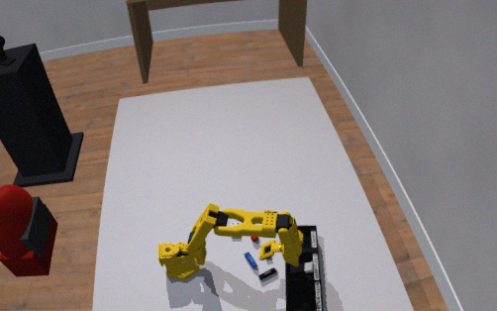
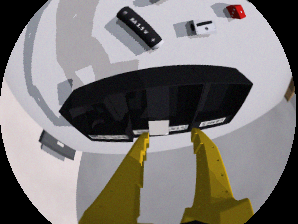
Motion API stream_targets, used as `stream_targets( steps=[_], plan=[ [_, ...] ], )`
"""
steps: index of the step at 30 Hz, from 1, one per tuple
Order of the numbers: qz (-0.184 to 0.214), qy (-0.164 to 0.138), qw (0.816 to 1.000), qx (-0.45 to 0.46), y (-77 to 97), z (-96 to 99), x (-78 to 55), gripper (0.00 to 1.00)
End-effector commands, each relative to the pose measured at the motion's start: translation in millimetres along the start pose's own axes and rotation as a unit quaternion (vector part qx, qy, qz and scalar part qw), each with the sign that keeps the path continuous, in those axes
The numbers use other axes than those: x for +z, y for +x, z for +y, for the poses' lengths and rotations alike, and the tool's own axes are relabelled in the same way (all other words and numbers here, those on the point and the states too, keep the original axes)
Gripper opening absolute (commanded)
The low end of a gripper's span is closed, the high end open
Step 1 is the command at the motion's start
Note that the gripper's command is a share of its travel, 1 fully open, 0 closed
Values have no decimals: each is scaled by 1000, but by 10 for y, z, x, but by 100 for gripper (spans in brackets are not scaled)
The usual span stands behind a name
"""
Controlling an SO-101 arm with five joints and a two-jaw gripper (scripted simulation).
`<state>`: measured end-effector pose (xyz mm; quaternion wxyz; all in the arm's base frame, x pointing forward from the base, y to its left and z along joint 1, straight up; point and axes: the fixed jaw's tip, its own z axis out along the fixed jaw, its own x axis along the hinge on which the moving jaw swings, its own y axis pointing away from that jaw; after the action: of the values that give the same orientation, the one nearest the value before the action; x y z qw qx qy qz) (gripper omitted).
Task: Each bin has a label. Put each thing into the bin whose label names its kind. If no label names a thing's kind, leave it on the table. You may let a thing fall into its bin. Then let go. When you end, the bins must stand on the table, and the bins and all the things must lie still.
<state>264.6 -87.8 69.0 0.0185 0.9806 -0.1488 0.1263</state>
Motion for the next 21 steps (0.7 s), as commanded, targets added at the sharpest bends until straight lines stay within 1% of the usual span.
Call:
stream_targets(
  steps=[1,7,12,14,21],
  plan=[
    [32,4,999,14,68,-46,-164,22],
    [22,7,998,62,8,-95,-163,22],
    [10,10,993,119,-66,-152,-163,22],
    [10,10,993,119,-66,-152,-163,22],
    [-12,9,976,217,-200,-248,-165,22]
  ],
)
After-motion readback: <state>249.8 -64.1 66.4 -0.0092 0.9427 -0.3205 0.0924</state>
